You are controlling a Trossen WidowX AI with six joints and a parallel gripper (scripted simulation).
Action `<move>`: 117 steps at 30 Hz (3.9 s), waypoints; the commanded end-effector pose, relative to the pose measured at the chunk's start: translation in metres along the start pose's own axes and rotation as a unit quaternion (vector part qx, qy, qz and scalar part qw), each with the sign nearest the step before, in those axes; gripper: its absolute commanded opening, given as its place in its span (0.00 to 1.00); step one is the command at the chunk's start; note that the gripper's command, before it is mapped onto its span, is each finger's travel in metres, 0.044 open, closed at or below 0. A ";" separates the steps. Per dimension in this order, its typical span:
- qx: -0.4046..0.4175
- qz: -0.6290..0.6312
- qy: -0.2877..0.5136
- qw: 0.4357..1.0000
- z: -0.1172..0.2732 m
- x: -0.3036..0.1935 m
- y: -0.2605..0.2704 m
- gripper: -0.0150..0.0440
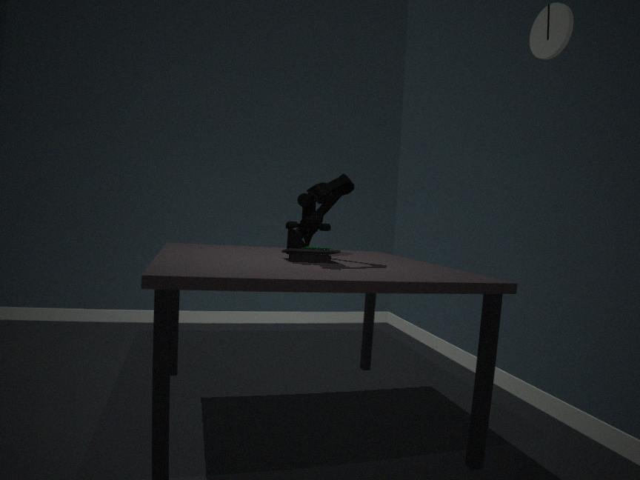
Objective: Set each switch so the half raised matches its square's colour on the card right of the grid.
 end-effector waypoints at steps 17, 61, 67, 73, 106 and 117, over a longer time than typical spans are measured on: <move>0.003 -0.003 -0.001 1.000 -0.003 0.000 0.000 0.25; 0.003 -0.004 -0.013 1.000 0.058 -0.043 -0.006 0.25; 0.002 -0.003 0.000 1.000 0.023 -0.040 -0.005 0.25; 0.002 -0.003 0.000 1.000 0.021 -0.040 -0.005 0.25; 0.002 -0.003 0.000 1.000 -0.001 -0.040 -0.005 0.25; 0.002 -0.003 0.000 1.000 -0.002 -0.040 -0.005 0.25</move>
Point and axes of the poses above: the point midway between the two fingers, 35 mm back from their tips, its own z axis back along the fingers, its own y axis across the jaws, x = y × z, the point moved 3 cm from there along z, back along the fingers, and after that the axes turned 7 degrees about -z, right-handed, at the moved point
